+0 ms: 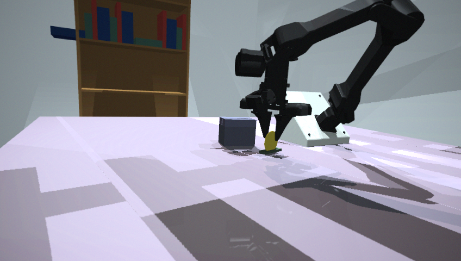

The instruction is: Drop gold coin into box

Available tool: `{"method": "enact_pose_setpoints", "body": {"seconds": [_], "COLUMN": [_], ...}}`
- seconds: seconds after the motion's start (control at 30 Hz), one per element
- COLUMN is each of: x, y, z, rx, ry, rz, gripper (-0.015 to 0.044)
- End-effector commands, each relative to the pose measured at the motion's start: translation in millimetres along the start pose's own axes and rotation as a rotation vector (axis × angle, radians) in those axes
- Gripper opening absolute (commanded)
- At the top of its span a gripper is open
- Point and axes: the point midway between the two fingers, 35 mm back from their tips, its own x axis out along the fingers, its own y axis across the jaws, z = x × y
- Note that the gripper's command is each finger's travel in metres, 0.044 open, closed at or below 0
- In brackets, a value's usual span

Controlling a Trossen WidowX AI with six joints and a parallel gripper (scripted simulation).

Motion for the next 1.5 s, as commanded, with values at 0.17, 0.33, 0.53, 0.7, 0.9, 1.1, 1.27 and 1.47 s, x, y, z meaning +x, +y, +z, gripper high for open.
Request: {"method": "enact_pose_setpoints", "body": {"seconds": [0.17,0.33,0.53,0.7,0.9,1.1,1.27,1.47], "x": [14,22,24,24,24,16,4,-11], "y": [0,1,1,1,1,0,-1,-2], "z": [-1,-1,-1,-1,-1,0,1,2], "rx": [0.005,0.005,0.005,0.005,0.005,0.005,0.006,0.006], "ry": [-0.003,-0.003,-0.003,-0.003,-0.003,-0.003,-0.003,-0.002], "rz": [0.004,0.005,0.006,0.006,0.006,0.003,0.001,-0.002], "gripper": [0.0161,0.0161,0.0082,0.0,0.0,0.0,0.0,0.0]}}
